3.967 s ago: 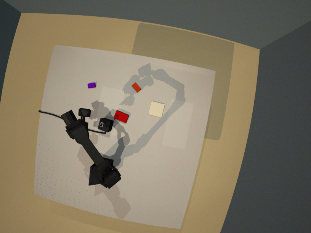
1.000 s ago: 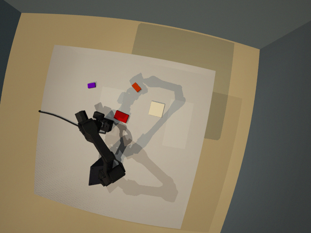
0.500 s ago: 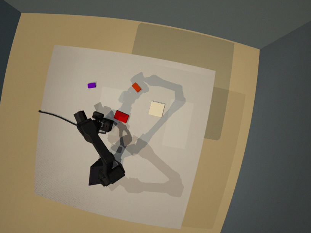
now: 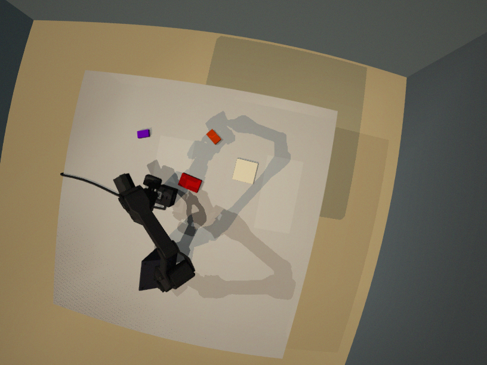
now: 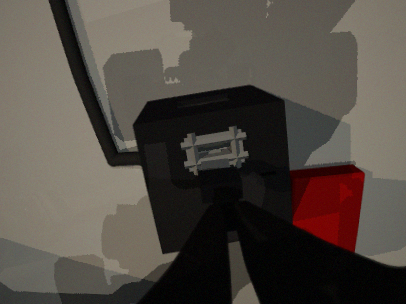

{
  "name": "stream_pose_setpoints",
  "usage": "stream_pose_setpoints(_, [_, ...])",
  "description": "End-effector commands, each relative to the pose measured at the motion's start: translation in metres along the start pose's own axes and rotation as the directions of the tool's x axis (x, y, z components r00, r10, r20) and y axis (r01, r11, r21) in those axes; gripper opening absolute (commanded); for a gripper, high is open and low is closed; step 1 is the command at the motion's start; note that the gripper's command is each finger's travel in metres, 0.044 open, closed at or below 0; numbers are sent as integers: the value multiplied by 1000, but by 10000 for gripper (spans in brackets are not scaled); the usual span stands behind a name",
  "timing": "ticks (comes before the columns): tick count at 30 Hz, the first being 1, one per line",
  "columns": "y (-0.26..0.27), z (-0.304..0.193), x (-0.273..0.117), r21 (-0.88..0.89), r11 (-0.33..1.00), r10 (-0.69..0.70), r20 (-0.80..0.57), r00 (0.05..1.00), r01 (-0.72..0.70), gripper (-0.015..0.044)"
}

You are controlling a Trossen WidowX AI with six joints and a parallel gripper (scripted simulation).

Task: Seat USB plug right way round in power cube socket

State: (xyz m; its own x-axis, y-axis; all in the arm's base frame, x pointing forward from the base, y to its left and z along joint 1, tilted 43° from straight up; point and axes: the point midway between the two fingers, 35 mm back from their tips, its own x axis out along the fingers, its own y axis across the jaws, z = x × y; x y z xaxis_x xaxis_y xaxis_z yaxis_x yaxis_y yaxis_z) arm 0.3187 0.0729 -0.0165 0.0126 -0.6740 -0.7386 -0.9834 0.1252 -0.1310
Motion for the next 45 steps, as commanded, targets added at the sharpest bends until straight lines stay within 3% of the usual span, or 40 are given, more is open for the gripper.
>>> stream_pose_setpoints(1, [0, 0, -3, 5, 1000, 3, 5, 1000, -3, 0])
stream_pose_setpoints(11, [0, 0, -5, 47, 999, 1, 2, 1000, -1, 0])
stream_pose_setpoints(23, [0, 0, -4, 347, 938, 0, 0, 1000, 0, 0])
stream_pose_setpoints(45, [0, 0, -4, 801, 598, 0, 0, 1000, 0, 0])
